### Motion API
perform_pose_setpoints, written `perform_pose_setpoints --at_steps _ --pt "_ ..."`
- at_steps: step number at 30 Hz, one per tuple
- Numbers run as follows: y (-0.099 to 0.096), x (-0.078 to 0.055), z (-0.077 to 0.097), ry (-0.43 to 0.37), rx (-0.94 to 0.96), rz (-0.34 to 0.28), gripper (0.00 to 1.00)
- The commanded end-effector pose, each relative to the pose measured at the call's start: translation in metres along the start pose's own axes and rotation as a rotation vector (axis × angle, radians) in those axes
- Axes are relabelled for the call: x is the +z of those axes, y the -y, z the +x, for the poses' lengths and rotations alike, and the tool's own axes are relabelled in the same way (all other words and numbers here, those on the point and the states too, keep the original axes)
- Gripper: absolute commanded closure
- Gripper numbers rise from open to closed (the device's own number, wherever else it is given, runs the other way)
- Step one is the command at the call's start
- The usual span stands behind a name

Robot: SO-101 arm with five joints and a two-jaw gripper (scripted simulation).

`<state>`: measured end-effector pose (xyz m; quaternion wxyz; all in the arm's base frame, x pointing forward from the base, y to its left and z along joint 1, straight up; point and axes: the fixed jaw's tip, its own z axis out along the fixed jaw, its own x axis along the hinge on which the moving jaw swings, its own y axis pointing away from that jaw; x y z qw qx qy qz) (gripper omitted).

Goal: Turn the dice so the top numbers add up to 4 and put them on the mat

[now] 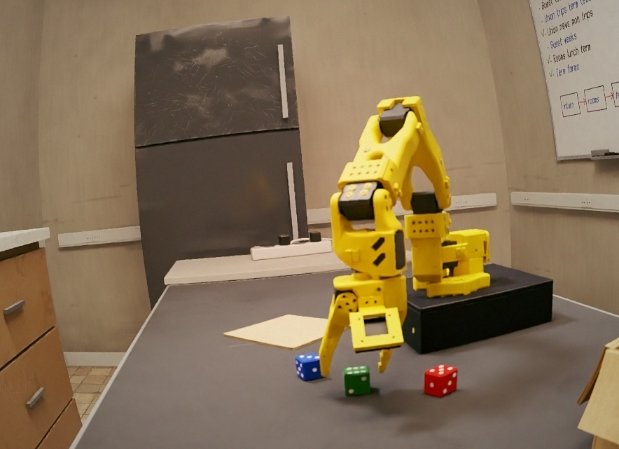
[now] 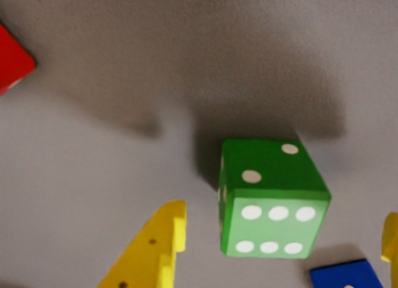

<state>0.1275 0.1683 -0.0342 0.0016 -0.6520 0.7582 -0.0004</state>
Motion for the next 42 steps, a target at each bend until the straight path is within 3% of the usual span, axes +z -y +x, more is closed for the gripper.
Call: perform_pose_setpoints --at_steps 1,12,27,42 --pt "-0.0009 0.0060 0.0038 -0.013 -0.004 -0.009 0.69" --pt "-0.0014 0.0151 0.0048 -0.013 -0.004 -0.009 0.69" --pt "-0.0008 0.0153 0.0048 -0.013 -0.004 -0.009 0.70" --pt "0.0038 0.0154 0.0048 -0.013 -0.004 -0.010 0.78"
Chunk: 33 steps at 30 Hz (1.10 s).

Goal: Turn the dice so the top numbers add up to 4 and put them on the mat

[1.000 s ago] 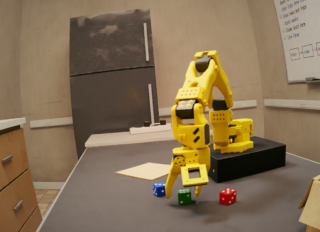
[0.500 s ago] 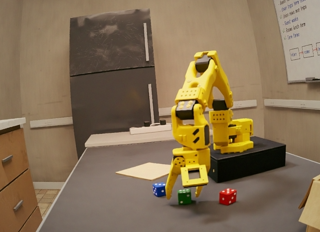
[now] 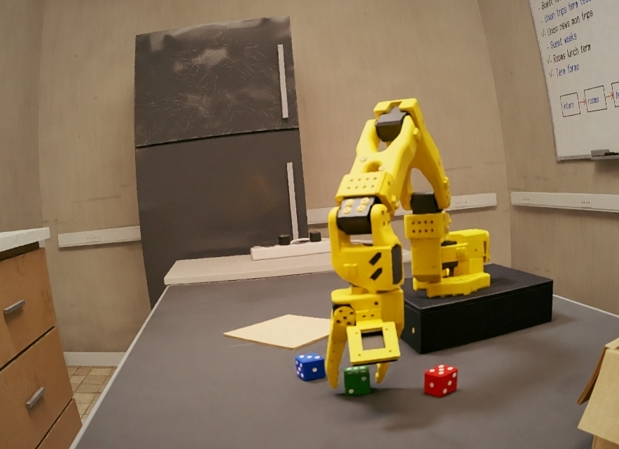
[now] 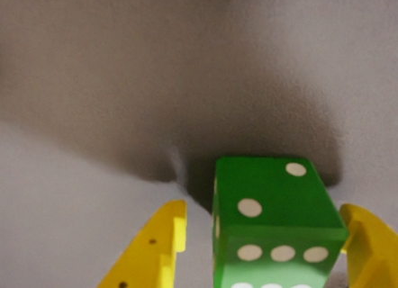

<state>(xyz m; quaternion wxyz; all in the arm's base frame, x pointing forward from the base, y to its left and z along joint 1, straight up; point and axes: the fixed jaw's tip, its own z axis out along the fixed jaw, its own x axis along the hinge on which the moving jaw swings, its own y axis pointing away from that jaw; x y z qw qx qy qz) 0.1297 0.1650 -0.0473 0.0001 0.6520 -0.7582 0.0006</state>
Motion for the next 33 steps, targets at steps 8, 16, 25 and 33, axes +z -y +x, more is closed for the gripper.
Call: perform_pose_setpoints --at_steps 8,16,25,33 --pt "0.0046 0.0023 0.0019 -0.010 -0.004 -0.008 0.83" --pt "0.0063 0.0023 0.0019 -0.010 -0.004 -0.008 0.86" --pt "0.0069 0.0023 0.0020 -0.010 -0.004 -0.008 0.87" --pt "0.0069 0.0023 0.0020 -0.010 -0.004 -0.008 0.91"
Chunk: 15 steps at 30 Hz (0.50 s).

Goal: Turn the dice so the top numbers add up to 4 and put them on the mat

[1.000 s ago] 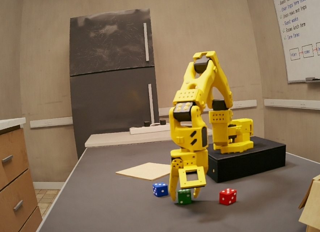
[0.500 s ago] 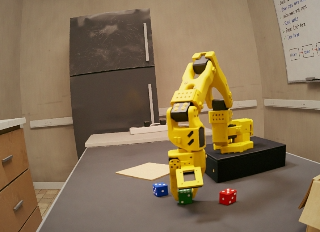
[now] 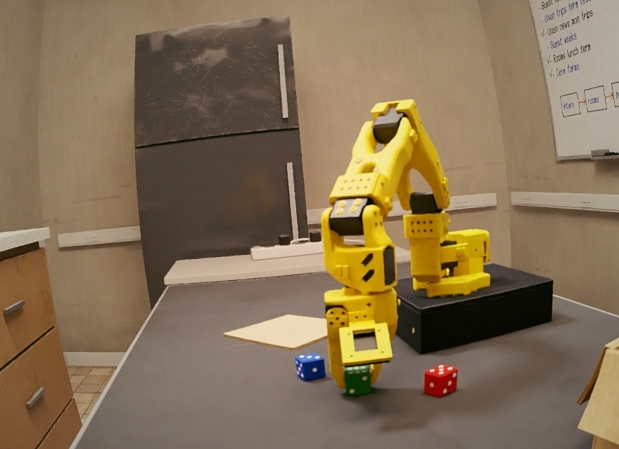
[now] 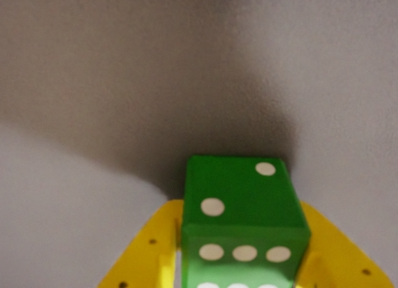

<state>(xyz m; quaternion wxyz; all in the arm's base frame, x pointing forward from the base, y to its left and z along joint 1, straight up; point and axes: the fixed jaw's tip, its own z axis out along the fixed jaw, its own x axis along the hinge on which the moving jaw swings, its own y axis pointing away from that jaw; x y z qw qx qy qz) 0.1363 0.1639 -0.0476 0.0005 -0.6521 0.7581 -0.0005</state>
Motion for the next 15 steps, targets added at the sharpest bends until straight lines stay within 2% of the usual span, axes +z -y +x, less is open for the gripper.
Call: perform_pose_setpoints --at_steps 1,6,15 --pt "0.0003 0.0021 0.0019 -0.011 -0.004 -0.008 0.93" --pt "0.0003 0.0021 0.0019 -0.011 -0.004 -0.008 0.99" --pt "0.0003 0.0011 0.0018 -0.011 -0.004 -0.008 1.00"
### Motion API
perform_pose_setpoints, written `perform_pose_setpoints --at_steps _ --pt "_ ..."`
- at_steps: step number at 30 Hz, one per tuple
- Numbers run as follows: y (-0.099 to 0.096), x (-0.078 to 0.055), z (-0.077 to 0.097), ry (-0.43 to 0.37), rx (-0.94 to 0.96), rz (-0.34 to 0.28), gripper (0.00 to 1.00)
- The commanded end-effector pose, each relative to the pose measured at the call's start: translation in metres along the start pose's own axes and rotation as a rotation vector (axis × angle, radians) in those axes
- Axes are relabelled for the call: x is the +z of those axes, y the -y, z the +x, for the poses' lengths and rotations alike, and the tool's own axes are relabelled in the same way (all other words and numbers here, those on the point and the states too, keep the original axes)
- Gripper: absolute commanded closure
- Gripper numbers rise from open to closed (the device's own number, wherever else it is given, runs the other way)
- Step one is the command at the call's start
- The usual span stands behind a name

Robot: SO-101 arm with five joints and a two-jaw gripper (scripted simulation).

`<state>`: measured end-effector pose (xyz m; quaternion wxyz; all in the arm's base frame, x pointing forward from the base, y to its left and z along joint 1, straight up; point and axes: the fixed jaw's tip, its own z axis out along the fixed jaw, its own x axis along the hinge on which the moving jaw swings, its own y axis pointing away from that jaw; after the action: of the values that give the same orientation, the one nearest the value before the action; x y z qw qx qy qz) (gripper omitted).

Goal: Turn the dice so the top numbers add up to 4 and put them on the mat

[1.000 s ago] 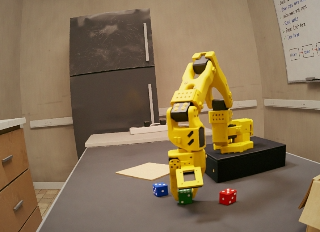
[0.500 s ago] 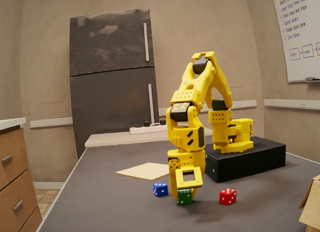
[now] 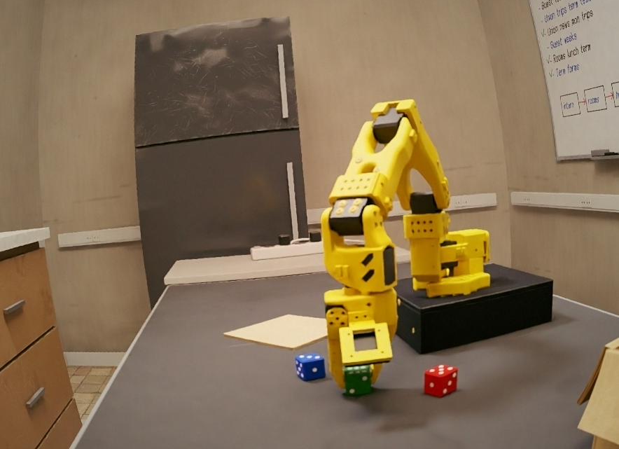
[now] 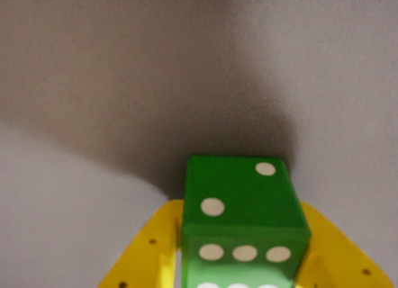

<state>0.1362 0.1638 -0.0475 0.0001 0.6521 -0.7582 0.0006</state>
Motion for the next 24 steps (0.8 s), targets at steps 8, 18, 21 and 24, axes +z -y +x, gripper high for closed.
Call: perform_pose_setpoints --at_steps 8,18,21,24 --pt "0.001 -0.014 0.000 -0.010 -0.004 -0.008 1.00" --pt "0.001 -0.038 0.000 -0.010 -0.004 -0.008 1.00" --pt "0.001 -0.044 0.001 -0.010 -0.004 -0.008 1.00" --pt "0.001 -0.047 0.001 -0.010 -0.004 -0.008 1.00"
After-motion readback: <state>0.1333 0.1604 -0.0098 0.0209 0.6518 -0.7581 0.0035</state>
